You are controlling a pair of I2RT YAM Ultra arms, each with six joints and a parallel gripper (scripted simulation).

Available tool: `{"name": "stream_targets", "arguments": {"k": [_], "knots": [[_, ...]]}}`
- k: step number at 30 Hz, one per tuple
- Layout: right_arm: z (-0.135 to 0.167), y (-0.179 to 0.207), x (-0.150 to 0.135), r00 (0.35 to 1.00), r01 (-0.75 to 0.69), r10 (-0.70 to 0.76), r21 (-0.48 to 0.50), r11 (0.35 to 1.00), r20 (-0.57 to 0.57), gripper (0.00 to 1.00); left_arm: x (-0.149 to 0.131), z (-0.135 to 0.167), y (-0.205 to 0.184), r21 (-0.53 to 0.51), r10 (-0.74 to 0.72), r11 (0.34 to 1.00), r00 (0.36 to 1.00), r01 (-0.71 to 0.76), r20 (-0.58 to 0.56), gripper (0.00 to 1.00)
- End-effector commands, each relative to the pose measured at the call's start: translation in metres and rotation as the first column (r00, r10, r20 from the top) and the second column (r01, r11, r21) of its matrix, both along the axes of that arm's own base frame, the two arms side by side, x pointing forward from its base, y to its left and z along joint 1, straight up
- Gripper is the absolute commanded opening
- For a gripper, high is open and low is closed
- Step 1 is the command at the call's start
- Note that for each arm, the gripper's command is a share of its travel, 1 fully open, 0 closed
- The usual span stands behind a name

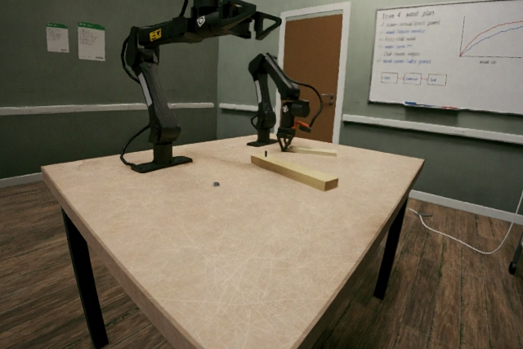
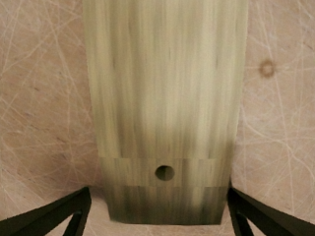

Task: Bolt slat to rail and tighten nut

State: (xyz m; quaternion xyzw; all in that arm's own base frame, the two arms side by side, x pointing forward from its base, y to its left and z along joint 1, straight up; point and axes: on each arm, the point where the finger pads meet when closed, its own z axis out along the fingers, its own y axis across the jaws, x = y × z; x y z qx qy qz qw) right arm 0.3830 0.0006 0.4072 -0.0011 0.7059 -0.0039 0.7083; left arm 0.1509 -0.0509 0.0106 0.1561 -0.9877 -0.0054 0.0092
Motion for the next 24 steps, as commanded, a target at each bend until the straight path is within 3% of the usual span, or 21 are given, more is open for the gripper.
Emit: {"name": "stream_targets", "arguments": {"k": [1,23,24], "knots": [[0.0046,0.0004,-0.0024,1.0,-0.004,0.004,0.007,1.0,0.009,1.0,0.0062,-0.0013,-0.0052,-0.012,-0.007,1.0,1.0,0.007,0.025,1.0],[0.0046,0.0004,-0.0024,1.0,-0.004,0.004,0.007,1.0,0.009,1.0,0.0064,0.0011,-0.0037,-0.01,-0.005,1.0,1.0,0.006,0.027,1.0],[0.0046,0.0004,-0.0024,1.0,-0.004,0.004,0.007,1.0,0.009,1.0,0.0063,0.0011,-0.0032,-0.009,-0.004,1.0,1.0,0.004,0.026,0.89]]}}
